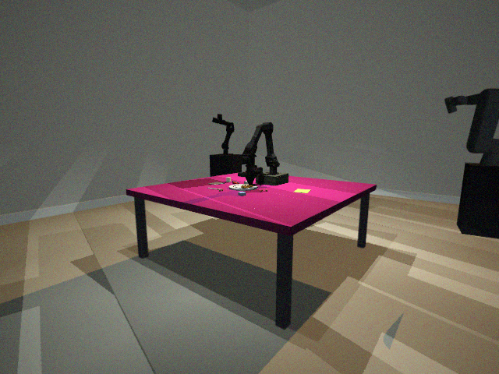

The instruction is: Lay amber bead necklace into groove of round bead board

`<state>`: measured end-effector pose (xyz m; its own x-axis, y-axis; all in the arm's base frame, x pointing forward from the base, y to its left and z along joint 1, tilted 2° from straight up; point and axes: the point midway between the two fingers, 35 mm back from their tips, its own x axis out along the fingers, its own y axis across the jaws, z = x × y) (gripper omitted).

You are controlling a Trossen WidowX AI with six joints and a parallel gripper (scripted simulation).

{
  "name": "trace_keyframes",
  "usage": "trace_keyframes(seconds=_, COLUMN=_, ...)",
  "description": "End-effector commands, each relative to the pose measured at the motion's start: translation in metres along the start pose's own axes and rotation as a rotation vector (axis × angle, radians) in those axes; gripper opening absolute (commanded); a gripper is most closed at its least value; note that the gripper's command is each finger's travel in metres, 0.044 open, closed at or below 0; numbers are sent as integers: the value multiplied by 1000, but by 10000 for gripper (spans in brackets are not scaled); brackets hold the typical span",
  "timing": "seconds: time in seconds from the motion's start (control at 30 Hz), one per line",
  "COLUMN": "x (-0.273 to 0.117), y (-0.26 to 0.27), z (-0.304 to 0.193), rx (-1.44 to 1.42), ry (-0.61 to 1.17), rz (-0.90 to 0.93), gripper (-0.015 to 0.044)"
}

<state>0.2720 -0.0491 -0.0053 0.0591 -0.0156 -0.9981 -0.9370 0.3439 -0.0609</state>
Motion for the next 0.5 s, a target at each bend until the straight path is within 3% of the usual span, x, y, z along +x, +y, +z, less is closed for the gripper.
trace_keyframes(seconds=0.0, x=0, y=0, z=0, rx=0, ry=0, rz=0, gripper=0)
trace_keyframes(seconds=0.47, x=-6, y=0, z=0, rx=-6, ry=3, rz=-1, gripper=0)
